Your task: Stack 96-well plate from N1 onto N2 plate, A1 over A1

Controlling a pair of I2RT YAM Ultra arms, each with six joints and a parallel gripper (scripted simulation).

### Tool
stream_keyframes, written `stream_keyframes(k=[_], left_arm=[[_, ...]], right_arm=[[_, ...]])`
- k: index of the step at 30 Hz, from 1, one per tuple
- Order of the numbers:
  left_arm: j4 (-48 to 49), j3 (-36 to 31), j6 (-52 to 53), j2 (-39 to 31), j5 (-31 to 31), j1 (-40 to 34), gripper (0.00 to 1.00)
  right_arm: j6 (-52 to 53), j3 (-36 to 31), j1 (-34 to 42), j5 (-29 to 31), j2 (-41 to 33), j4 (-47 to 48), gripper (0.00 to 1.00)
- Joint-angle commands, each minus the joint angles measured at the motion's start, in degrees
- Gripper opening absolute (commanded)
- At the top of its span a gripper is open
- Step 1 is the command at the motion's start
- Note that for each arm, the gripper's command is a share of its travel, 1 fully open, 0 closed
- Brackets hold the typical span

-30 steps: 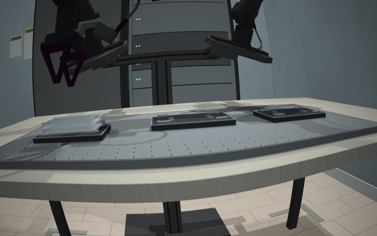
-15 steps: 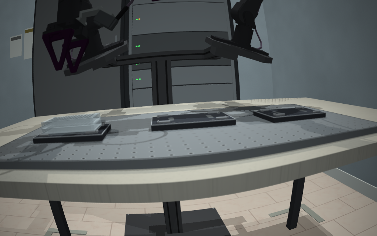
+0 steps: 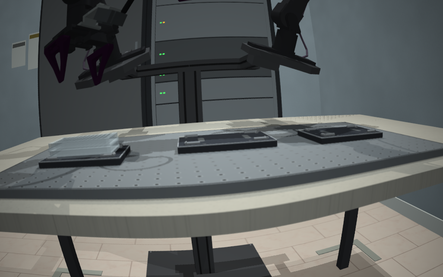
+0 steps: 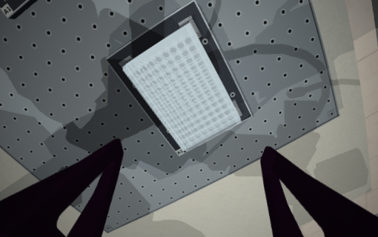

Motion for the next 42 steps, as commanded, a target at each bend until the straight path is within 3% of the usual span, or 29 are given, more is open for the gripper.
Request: stream_keyframes(k=[1, 15, 17, 26, 30, 42], left_arm=[[0.2, 1.5, -0.1, -0.9, -0.7, -0.6, 1.0], [0.2, 1.5, -0.1, -0.9, -0.7, -0.6, 1.0], [0.2, 1.5, -0.1, -0.9, -0.7, -0.6, 1.0], [0.2, 1.5, -0.1, -0.9, -0.7, -0.6, 1.0], [0.2, 1.5, -0.1, -0.9, -0.7, -0.6, 1.0], [0.2, 1.5, -0.1, -0.9, -0.7, -0.6, 1.0]], right_arm=[[7.7, -2.6, -0.2, -1.7, -2.5, 6.3, 1.0], [36.9, -18.4, 0.5, 1.7, -12.8, 25.5, 1.0], [36.9, -18.4, 0.5, 1.7, -12.8, 25.5, 1.0], [56.5, -26.9, 5.8, 10.4, -13.4, 38.5, 1.0], [59.4, -28.6, 8.5, 13.5, -11.9, 41.3, 1.0], [59.1, -28.9, 9.9, 14.6, -10.4, 41.6, 1.0]])
